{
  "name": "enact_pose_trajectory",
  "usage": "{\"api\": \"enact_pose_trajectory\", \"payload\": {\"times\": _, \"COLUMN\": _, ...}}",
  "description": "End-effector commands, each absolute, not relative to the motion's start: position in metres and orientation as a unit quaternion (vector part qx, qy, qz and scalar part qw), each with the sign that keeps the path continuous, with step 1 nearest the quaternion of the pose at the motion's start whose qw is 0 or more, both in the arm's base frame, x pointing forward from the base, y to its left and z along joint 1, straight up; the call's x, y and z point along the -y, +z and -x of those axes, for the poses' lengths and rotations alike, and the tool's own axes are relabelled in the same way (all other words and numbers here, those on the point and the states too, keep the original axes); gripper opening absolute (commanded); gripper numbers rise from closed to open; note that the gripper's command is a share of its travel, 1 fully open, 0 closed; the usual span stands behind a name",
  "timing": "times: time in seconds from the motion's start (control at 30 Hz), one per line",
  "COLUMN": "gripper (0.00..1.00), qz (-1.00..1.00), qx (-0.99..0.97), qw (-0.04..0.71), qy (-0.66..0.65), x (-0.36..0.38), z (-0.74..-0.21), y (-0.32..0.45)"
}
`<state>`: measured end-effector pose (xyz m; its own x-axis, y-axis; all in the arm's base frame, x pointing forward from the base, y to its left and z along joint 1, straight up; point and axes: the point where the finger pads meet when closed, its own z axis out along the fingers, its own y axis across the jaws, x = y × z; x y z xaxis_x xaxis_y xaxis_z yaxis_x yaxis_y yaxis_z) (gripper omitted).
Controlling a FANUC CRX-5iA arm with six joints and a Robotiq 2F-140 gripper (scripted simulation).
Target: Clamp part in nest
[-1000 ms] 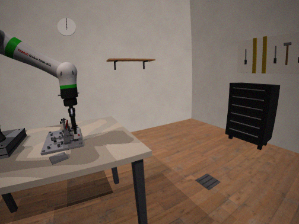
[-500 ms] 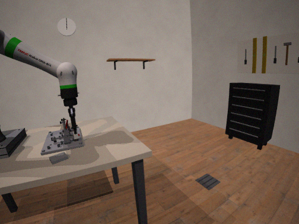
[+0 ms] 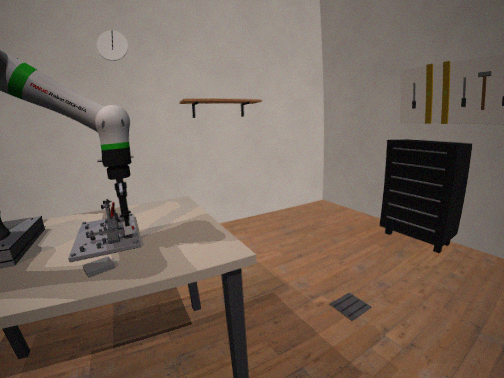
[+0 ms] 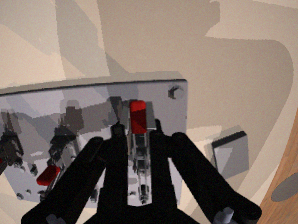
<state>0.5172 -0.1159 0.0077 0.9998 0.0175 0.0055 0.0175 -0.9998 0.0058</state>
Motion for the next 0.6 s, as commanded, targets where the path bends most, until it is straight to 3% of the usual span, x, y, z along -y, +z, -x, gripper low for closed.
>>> {"api": "enact_pose_trajectory", "payload": {"times": 0.0, "gripper": 0.00, "qz": -1.000, "qx": -0.009, "qw": 0.003, "qy": 0.003, "x": 0.1159, "z": -0.5173, "y": 0.0078}}
{"api": "enact_pose_trajectory", "payload": {"times": 0.57, "gripper": 0.00, "qz": -1.000, "qx": -0.009, "qw": 0.003, "qy": 0.003, "x": 0.1159, "z": -0.5160, "y": 0.0113}}
